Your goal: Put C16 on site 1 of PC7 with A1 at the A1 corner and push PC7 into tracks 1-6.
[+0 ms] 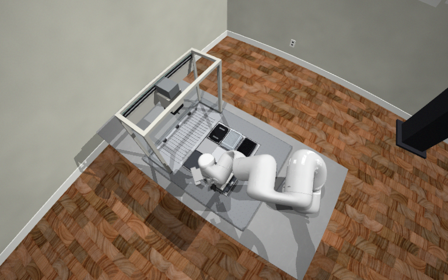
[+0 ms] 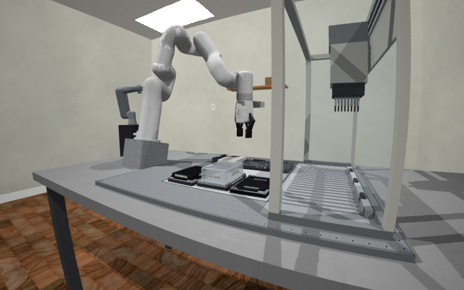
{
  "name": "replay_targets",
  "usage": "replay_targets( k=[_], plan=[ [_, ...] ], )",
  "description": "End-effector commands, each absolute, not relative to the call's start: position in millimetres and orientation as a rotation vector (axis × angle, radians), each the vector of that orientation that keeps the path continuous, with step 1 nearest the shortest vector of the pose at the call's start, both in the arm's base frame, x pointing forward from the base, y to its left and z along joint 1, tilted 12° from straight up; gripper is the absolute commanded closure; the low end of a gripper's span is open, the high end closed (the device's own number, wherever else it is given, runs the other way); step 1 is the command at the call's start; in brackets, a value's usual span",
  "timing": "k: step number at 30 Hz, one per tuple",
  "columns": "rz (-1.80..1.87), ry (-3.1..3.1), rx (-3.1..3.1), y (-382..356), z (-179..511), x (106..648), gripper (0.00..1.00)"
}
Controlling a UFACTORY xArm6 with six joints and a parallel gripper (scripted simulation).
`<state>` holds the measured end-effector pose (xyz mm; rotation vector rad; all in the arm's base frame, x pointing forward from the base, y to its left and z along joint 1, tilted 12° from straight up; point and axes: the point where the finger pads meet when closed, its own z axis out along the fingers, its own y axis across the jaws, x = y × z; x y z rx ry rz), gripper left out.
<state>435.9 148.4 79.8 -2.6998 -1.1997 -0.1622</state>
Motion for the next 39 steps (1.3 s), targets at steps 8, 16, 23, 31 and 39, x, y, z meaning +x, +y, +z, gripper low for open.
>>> replay_targets(
  k=[8,16,23,31,39],
  plan=[
    [-0.134,-0.712,-2.867,126.0,76.3,390.6,0.18],
    [-0.096,-0.324,-2.927,108.7,71.2,354.9,0.18],
    [-0.071,-0.079,-2.94,97.9,68.0,332.5,0.18],
    [-0.045,0.172,-2.933,89.2,65.5,314.5,0.18],
    [-0.045,0.172,-2.933,89.2,65.5,314.5,0.18]
  ],
)
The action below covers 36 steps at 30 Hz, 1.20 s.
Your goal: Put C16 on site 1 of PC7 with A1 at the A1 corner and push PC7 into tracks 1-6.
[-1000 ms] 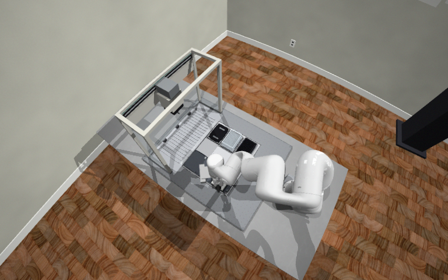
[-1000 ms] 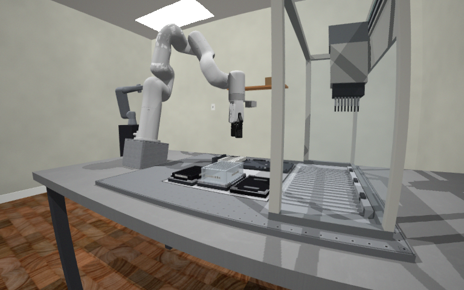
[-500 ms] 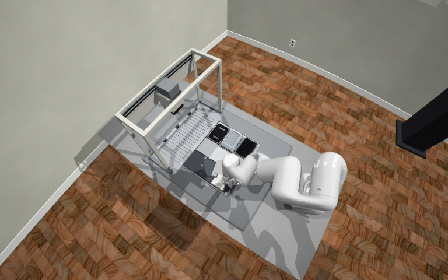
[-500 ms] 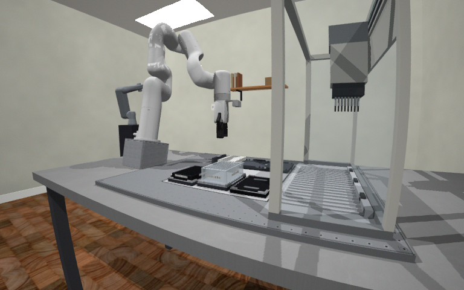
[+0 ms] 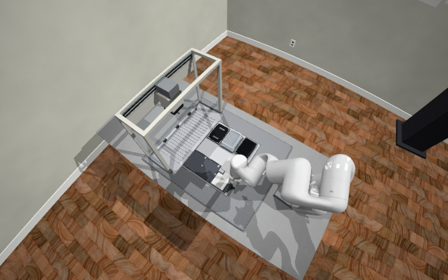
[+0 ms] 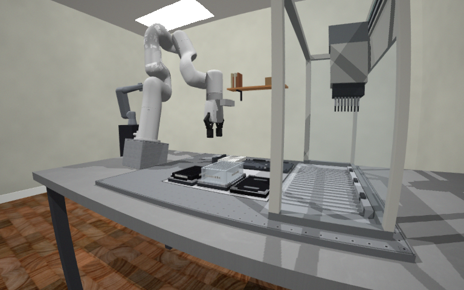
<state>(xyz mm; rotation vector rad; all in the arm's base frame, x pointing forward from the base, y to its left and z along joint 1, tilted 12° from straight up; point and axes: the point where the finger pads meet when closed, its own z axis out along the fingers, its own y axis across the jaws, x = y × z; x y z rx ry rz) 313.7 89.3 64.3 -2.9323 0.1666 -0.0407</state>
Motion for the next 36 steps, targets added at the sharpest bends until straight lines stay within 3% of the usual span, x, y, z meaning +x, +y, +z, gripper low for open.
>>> replay_targets(
  k=[1,36],
  plan=[
    [-0.045,0.172,-2.933,89.2,65.5,314.5,0.18],
    [-0.045,0.172,-2.933,97.8,22.9,316.1,0.18]
  ],
)
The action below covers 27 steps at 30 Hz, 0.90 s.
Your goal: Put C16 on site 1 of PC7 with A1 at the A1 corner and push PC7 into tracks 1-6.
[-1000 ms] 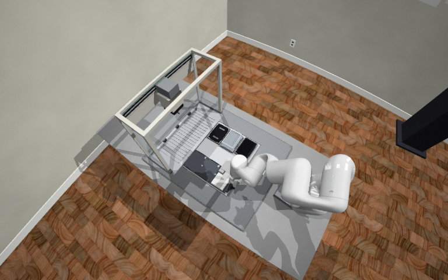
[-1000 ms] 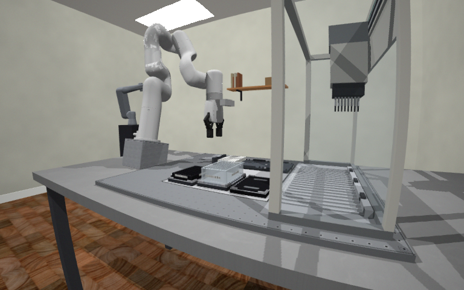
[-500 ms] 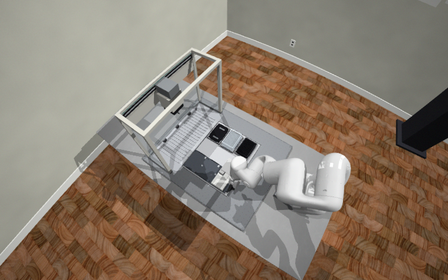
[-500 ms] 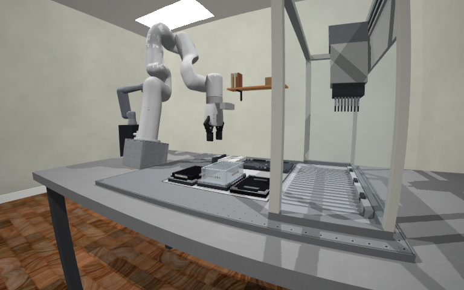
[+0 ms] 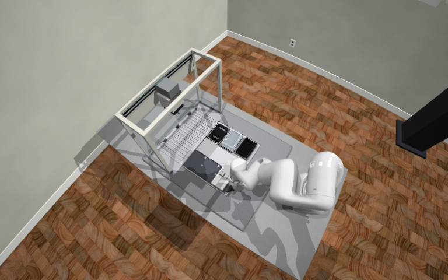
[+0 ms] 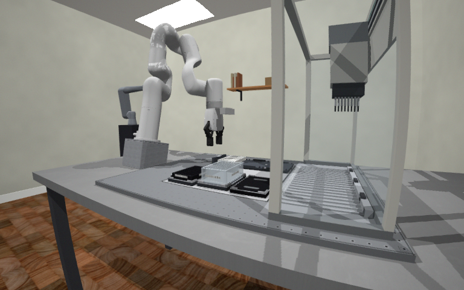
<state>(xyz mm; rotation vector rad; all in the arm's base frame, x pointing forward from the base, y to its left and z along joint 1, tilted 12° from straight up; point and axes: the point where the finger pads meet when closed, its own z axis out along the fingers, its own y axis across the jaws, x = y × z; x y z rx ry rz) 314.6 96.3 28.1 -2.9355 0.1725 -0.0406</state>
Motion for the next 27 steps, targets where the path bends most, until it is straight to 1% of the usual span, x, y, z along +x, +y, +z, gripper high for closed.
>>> replay_targets(
  k=[1,27],
  plan=[
    [-0.045,0.172,-2.933,98.2,21.3,316.2,0.18],
    [-0.045,0.172,-2.933,106.1,-18.0,317.7,0.18]
  ],
)
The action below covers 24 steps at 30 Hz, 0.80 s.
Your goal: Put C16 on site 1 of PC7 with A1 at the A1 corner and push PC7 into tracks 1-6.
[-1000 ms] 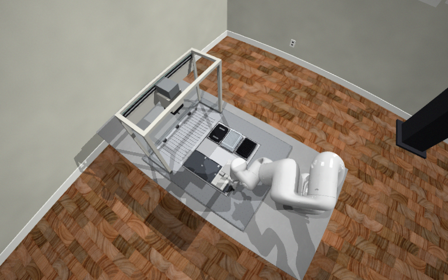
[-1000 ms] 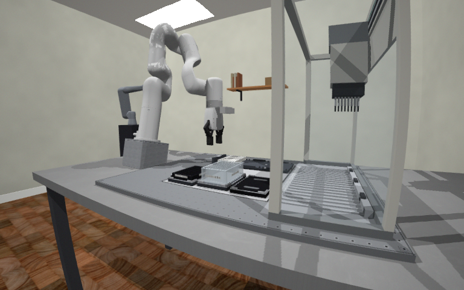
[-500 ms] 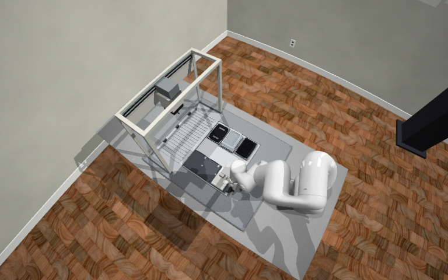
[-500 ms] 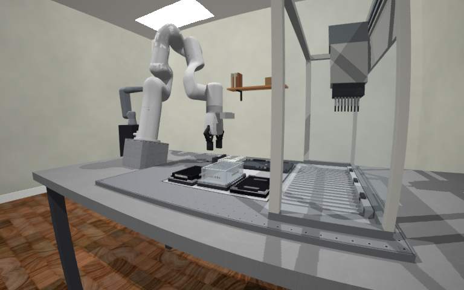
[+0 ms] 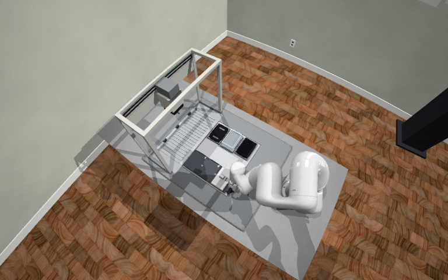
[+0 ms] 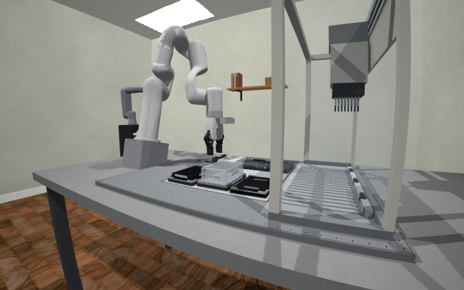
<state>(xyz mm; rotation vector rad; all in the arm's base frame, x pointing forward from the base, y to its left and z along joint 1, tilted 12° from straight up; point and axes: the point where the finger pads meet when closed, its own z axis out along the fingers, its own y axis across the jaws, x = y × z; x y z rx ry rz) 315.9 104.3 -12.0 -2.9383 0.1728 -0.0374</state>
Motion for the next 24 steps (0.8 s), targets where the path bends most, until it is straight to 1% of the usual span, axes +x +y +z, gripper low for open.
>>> replay_targets(
  k=[1,24],
  plan=[
    [-0.045,0.172,-2.933,106.1,-18.0,317.7,0.18],
    [-0.044,0.172,-2.933,107.9,-26.4,318.0,0.18]
  ],
)
